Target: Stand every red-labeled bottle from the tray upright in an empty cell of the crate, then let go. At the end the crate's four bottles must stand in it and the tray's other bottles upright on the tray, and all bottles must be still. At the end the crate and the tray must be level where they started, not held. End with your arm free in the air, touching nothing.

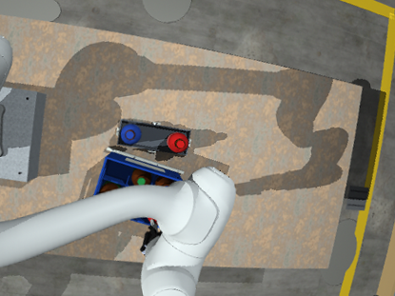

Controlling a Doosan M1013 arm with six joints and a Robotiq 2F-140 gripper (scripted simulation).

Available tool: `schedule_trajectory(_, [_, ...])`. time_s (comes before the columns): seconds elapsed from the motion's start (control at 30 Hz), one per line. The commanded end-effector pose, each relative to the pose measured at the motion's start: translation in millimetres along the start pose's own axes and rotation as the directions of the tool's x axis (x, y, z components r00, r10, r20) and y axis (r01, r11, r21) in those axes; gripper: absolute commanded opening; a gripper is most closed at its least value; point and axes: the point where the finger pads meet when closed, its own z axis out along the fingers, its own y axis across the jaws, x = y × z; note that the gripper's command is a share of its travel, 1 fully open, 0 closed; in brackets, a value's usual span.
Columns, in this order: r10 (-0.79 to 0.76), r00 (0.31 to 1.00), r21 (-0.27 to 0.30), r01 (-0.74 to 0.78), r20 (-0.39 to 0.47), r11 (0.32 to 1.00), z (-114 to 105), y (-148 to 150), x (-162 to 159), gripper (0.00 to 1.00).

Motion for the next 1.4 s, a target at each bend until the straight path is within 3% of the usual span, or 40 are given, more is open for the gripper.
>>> schedule_trajectory(0.0, [0.000,1.000,0.000,0.000,0.000,1.000,2.4,0.0,0.0,0.00])
schedule_trajectory(0.7, [0.000,1.000,0.000,0.000,0.000,1.000,21.6,0.0,0.0,0.00])
schedule_trajectory(1.37, [0.000,1.000,0.000,0.000,0.000,1.000,24.3,0.0,0.0,0.00])
